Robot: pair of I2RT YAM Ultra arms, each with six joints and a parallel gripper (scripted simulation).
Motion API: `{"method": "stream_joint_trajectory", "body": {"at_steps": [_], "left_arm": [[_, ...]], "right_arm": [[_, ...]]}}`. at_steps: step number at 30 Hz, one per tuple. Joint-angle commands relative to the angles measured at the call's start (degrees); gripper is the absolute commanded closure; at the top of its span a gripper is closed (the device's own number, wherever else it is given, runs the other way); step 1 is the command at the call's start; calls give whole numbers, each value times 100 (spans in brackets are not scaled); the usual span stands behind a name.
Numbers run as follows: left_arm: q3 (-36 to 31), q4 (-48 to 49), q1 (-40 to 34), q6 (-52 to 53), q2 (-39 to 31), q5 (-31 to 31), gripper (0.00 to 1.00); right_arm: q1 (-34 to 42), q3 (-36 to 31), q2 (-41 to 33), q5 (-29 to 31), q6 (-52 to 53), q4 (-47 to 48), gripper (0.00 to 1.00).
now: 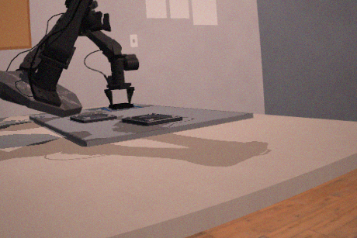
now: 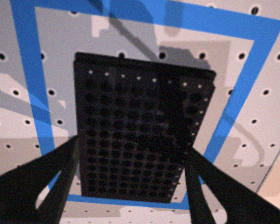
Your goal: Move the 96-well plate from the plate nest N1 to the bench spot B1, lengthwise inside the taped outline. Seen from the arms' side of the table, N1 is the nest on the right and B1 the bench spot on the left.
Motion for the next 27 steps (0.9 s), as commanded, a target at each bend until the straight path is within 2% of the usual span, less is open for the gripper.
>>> {"method": "stream_joint_trajectory", "body": {"at_steps": [1,2,15,27], "left_arm": [[-3,-54,-5,9,-22,-6,10],[-3,-54,-5,9,-22,-6,0],[-327,179,-89,-38,-483,-85,0],[90,-396,-218,-168,-547,-135,0]], "right_arm": [[84,170,-33,-9,-1,54,0],[84,170,-33,-9,-1,54,0],[84,170,-33,-9,-1,54,0],[84,170,-33,-9,-1,54,0]]}}
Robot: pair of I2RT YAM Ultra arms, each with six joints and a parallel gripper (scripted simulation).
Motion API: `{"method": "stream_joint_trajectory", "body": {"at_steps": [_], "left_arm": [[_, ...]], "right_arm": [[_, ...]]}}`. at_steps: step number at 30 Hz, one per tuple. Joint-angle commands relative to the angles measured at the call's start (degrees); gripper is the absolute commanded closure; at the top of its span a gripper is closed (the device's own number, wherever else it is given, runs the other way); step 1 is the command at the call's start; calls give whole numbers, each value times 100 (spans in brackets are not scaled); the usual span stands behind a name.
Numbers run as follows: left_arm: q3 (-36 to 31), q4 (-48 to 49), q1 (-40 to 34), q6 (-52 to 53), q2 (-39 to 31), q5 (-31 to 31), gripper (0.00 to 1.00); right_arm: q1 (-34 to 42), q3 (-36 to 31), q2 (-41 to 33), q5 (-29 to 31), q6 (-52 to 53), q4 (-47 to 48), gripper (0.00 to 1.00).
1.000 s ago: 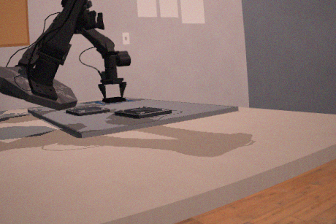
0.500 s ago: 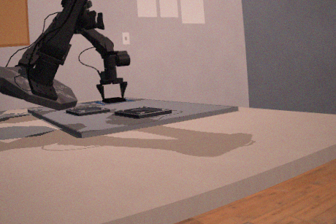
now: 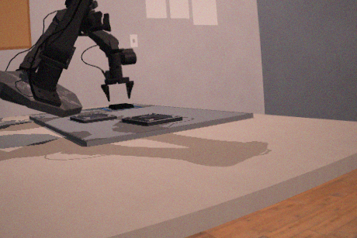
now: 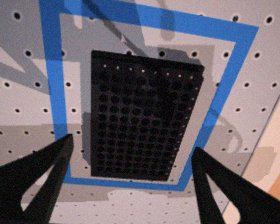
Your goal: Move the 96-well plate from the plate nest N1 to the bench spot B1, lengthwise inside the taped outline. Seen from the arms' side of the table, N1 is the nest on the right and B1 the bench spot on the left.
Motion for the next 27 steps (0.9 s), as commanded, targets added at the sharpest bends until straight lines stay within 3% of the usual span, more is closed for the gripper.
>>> {"method": "stream_joint_trajectory", "body": {"at_steps": [1,10,19,27], "left_arm": [[400,-380,-190,-119,-122,-136,0],[1125,-1829,-583,-537,-504,-253,0],[1106,-1816,-559,-473,-336,-294,0],[592,-1099,-792,1212,-665,-935,0]], "right_arm": [[84,170,-33,-9,-1,54,0],[84,170,-33,-9,-1,54,0],[84,170,-33,-9,-1,54,0],[84,170,-33,-9,-1,54,0]]}}
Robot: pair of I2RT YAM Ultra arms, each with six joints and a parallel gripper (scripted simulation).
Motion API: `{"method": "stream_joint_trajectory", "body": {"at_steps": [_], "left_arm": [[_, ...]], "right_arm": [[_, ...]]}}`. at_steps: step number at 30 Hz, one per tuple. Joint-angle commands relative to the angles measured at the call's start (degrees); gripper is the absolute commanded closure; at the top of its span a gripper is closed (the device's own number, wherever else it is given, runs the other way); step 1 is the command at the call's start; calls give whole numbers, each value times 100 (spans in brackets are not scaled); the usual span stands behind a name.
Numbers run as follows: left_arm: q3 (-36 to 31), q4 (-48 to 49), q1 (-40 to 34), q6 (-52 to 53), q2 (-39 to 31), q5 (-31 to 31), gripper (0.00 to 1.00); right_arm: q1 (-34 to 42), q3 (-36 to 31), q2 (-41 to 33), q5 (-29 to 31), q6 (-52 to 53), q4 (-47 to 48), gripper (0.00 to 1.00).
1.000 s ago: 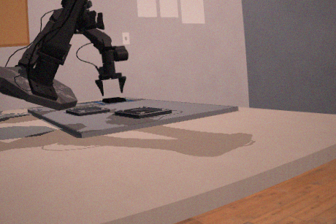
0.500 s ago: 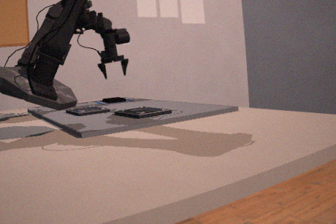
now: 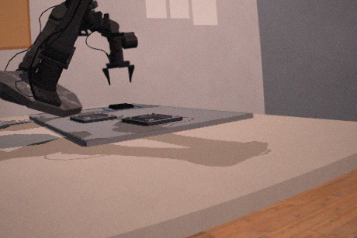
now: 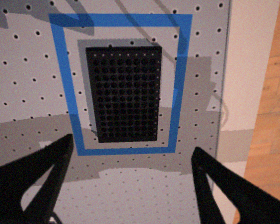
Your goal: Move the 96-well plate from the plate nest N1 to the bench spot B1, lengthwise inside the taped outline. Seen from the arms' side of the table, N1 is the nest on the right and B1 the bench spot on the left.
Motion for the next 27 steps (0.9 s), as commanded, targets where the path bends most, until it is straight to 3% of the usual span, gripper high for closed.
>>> {"method": "stream_joint_trajectory", "body": {"at_steps": [1,3,15,20,27], "left_arm": [[-411,382,-261,1076,-305,-486,0],[-411,382,-261,1076,-305,-486,0],[-2038,2091,-522,4021,-1221,-968,0],[-2426,2556,-526,4774,-1451,-891,0],[-3387,3714,-445,6757,-2033,-673,0]], "right_arm": [[84,170,-33,-9,-1,54,0],[84,170,-33,-9,-1,54,0],[84,170,-33,-9,-1,54,0],[84,170,-33,-9,-1,54,0],[84,170,-33,-9,-1,54,0]]}}
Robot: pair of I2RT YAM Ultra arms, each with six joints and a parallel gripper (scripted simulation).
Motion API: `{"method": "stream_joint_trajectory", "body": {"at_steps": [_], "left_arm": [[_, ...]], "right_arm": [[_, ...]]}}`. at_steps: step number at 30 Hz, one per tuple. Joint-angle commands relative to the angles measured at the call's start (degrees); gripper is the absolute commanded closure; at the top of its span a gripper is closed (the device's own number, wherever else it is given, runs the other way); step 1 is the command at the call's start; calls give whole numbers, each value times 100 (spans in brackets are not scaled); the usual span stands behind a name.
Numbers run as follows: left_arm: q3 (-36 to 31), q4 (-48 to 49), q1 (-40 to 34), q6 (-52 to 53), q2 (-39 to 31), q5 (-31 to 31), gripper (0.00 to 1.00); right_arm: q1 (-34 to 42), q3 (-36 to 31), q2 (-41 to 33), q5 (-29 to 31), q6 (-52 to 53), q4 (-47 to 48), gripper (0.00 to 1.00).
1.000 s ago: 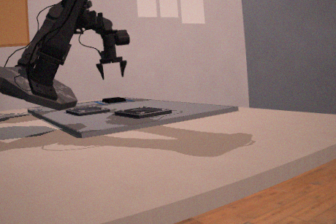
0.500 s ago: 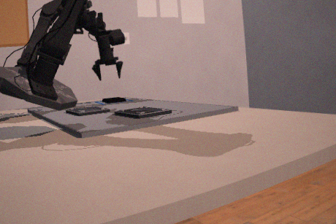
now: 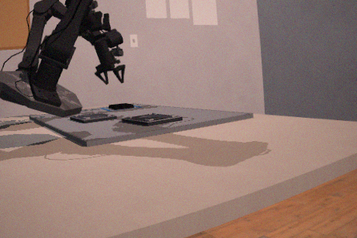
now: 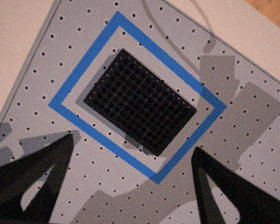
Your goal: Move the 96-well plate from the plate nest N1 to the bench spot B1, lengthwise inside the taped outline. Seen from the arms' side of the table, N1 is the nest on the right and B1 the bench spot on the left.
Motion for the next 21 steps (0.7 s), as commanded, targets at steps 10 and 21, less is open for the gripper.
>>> {"method": "stream_joint_trajectory", "body": {"at_steps": [10,21], "left_arm": [[-1188,1649,123,2978,-895,568,0],[-1620,1946,307,3379,-1154,888,0]], "right_arm": [[84,170,-33,-9,-1,54,0],[84,170,-33,-9,-1,54,0]]}}
